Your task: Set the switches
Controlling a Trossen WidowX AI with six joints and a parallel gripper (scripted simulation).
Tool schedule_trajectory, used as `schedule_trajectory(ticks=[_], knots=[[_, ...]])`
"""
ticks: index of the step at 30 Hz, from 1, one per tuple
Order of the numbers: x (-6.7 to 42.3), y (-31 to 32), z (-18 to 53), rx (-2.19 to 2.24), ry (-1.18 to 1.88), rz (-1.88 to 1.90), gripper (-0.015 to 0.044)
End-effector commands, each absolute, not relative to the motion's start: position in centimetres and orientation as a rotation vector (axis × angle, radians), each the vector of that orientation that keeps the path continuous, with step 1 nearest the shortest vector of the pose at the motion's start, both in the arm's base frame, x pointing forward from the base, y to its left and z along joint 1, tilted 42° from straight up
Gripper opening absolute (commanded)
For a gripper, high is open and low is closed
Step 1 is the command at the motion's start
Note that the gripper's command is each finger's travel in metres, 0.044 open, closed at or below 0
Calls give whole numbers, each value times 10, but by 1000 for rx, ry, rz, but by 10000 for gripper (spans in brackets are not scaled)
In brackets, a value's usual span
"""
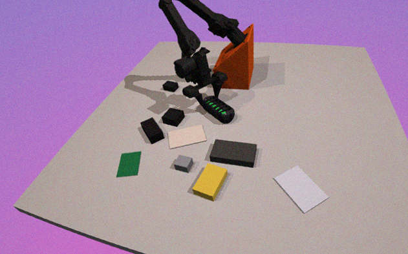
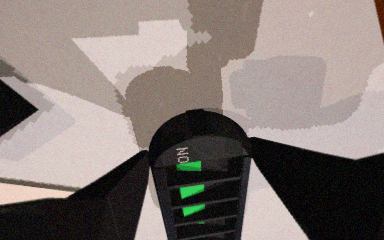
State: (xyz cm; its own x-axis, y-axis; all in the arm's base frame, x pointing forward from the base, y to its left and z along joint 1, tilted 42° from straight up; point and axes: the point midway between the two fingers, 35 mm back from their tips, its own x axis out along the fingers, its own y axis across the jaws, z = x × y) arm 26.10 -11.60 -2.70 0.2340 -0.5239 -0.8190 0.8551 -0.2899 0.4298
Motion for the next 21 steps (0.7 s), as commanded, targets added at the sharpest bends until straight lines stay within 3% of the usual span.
schedule_trajectory(ticks=[1,21], knots=[[261,-115,-27,1252,368,-1400,326],[262,-104,-21,1239,355,-1410,337]])
